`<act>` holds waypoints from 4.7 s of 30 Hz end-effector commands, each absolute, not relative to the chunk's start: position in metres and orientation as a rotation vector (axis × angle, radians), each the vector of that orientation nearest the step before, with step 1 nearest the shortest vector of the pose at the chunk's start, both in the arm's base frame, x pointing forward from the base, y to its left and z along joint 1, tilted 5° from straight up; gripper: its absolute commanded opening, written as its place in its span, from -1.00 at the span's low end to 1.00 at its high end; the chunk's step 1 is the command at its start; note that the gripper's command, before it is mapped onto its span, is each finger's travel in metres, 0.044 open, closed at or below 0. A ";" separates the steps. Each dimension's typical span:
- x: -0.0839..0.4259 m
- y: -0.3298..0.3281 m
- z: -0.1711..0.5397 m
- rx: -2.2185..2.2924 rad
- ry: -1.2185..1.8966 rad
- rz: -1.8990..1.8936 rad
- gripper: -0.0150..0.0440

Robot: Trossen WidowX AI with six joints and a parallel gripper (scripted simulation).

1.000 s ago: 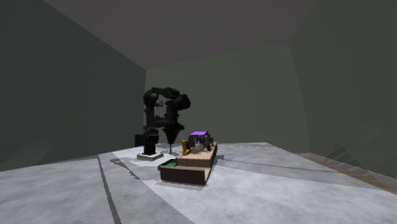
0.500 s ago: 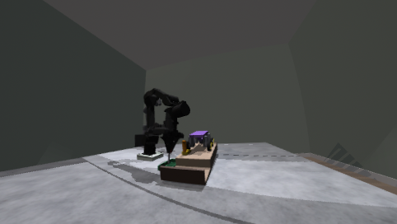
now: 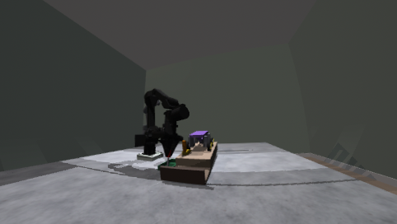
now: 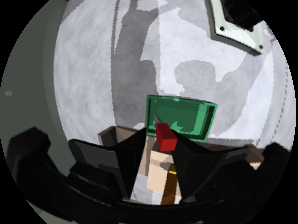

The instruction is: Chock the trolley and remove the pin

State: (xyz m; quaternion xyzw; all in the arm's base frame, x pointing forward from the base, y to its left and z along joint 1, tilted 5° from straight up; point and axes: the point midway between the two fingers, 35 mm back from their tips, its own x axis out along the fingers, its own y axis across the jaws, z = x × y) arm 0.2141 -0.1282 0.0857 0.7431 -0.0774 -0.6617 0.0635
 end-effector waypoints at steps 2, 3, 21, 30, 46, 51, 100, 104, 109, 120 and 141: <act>0.214 -0.125 0.084 2.237 -0.233 -2.010 0.15; 0.214 -0.125 0.084 2.237 -0.233 -2.010 0.15; 0.217 -0.118 0.083 2.238 -0.232 -2.010 0.15; 0.218 -0.115 0.082 2.238 -0.232 -2.010 0.15; 0.220 -0.109 0.080 2.238 -0.231 -2.010 0.15; 0.220 -0.107 0.079 2.238 -0.231 -2.010 0.15; 0.222 -0.092 0.070 2.239 -0.230 -2.011 0.15; 0.222 -0.091 0.069 2.239 -0.230 -2.011 0.15; 0.222 -0.090 0.068 2.239 -0.230 -2.011 0.15; 0.223 -0.088 0.067 2.239 -0.230 -2.011 0.15; 0.223 -0.087 0.076 2.245 -0.227 -2.005 0.84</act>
